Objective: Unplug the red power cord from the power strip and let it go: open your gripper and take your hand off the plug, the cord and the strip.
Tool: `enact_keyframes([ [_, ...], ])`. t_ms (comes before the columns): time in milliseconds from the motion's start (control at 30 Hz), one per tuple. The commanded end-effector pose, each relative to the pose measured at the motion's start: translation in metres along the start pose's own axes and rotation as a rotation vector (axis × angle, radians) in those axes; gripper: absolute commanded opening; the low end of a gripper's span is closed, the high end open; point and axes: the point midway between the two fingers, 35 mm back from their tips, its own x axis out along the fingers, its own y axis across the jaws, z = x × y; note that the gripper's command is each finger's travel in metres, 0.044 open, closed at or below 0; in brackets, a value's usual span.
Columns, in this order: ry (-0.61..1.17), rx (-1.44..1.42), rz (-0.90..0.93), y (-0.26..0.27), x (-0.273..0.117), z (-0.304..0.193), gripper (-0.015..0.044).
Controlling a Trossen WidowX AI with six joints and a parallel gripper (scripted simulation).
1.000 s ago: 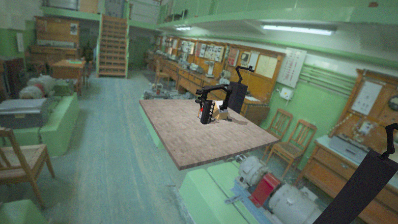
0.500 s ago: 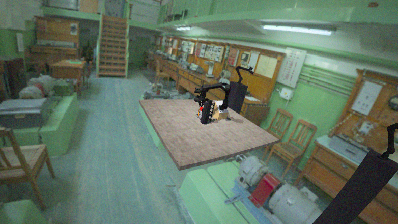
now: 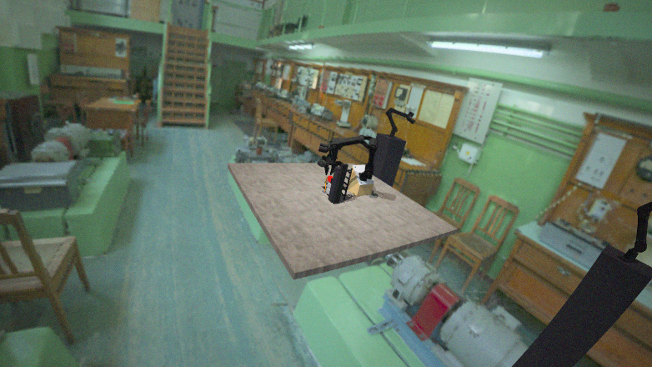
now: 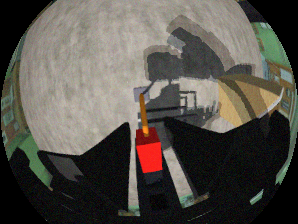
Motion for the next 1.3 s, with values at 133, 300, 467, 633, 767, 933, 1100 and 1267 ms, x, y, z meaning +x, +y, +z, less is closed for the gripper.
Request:
enact_keyframes([
  [133,0.006,0.011,0.006,0.0,-0.008,0.0,0.016],
  [300,0.006,0.011,0.006,0.0,-0.008,-0.004,0.016],
  [467,0.006,0.011,0.006,0.0,-0.008,-0.011,0.016],
  [633,0.006,0.012,0.006,0.0,-0.008,-0.02,0.016],
  [767,0.007,0.012,0.005,0.0,-0.008,-0.026,0.016],
  [933,0.008,0.011,0.005,-0.001,-0.008,-0.034,0.016],
  [1100,0.008,0.011,0.005,-0.001,-0.008,-0.038,0.016],
  [1267,0.008,0.011,0.005,-0.001,-0.005,-0.038,0.016],
])
